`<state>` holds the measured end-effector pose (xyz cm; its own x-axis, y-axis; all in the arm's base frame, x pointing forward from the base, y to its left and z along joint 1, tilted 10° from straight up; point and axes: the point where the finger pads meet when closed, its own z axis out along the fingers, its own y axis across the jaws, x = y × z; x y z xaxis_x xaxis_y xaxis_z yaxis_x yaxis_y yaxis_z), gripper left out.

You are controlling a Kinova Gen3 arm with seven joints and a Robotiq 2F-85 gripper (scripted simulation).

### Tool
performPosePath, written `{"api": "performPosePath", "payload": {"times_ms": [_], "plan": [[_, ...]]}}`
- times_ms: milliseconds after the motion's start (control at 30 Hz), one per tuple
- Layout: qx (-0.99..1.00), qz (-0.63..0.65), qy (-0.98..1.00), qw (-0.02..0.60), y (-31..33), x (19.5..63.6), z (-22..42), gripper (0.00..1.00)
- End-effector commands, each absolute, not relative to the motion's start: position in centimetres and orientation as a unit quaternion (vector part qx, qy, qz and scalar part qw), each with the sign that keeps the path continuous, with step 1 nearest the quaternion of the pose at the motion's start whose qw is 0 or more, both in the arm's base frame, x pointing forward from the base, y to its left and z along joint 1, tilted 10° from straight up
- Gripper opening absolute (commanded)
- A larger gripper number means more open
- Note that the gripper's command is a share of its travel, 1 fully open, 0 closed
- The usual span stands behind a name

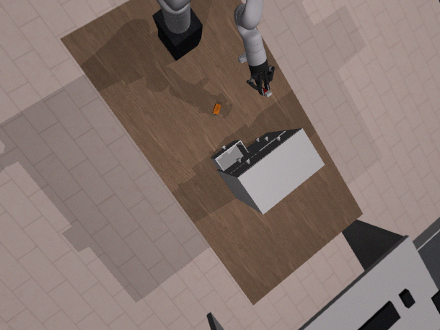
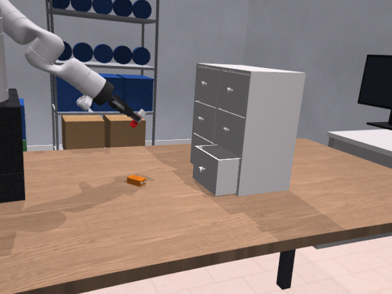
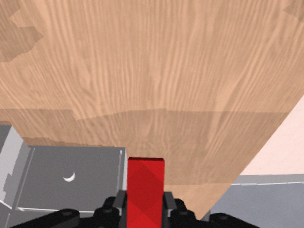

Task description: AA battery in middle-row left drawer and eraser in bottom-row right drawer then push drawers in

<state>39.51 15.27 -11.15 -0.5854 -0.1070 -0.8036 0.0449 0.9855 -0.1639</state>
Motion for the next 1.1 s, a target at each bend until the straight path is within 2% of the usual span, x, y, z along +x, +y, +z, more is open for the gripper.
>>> {"api": "performPosePath", "payload": {"times_ms": [0,1067], "plan": [[-0.031,-0.086,0.881,0.465,15.40,39.28,-11.40,0.19],[-0.039,-0.083,0.828,0.553,15.38,39.08,-11.55,0.19]]}}
